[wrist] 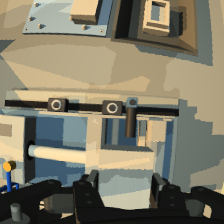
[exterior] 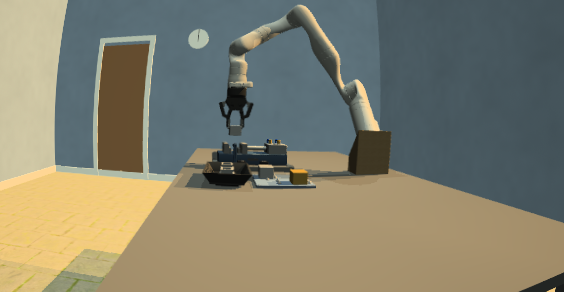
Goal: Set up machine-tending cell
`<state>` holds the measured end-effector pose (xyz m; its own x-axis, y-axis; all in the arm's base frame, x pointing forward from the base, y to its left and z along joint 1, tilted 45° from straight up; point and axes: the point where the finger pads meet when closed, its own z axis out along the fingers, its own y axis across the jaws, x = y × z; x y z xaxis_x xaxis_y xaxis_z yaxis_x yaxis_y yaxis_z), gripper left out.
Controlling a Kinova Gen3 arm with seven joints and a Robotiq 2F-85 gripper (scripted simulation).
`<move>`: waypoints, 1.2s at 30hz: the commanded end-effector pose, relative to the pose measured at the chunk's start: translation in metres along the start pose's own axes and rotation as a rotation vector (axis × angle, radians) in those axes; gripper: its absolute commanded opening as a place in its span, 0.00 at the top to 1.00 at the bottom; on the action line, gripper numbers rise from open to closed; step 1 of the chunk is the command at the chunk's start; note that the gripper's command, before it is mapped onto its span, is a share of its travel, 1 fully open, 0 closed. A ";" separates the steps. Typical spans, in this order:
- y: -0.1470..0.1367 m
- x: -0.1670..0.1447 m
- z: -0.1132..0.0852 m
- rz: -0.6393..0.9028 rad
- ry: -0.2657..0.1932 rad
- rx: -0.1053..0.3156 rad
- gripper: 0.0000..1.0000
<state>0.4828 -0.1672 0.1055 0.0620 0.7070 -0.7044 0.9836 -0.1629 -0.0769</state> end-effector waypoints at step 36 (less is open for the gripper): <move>0.001 0.000 0.010 -0.001 0.000 -0.002 1.00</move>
<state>0.4824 -0.1734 0.0987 0.0614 0.7075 -0.7040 0.9840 -0.1610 -0.0760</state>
